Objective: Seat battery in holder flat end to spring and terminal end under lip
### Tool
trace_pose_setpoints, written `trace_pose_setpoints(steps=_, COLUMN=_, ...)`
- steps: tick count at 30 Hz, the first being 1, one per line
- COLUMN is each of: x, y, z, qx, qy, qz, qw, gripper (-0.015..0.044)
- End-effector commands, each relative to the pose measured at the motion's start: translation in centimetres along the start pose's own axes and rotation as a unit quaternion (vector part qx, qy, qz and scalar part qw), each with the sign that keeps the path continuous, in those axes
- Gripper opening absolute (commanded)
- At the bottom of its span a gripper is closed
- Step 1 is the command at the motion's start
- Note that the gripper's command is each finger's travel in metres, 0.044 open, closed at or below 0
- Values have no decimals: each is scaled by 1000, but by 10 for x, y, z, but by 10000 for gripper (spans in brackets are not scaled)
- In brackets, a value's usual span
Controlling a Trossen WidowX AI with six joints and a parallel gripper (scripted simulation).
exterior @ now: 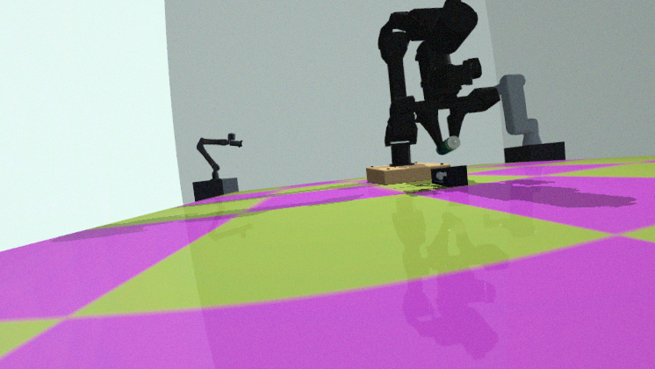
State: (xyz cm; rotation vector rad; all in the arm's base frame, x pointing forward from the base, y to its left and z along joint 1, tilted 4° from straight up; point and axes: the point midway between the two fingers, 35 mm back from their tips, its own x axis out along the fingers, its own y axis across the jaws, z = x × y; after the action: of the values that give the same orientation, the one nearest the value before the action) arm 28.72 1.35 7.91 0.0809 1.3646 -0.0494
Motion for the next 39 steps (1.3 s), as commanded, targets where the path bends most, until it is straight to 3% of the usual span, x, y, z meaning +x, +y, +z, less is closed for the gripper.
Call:
trace_pose_setpoints(steps=1, x=8, y=-1, z=-2, qx=-2, qy=-18, qz=-2, qw=1000, gripper=73)
trace_pose_setpoints(steps=39, x=35, y=0, z=-10, qx=0, qy=-151, qz=0, qw=989, gripper=73)
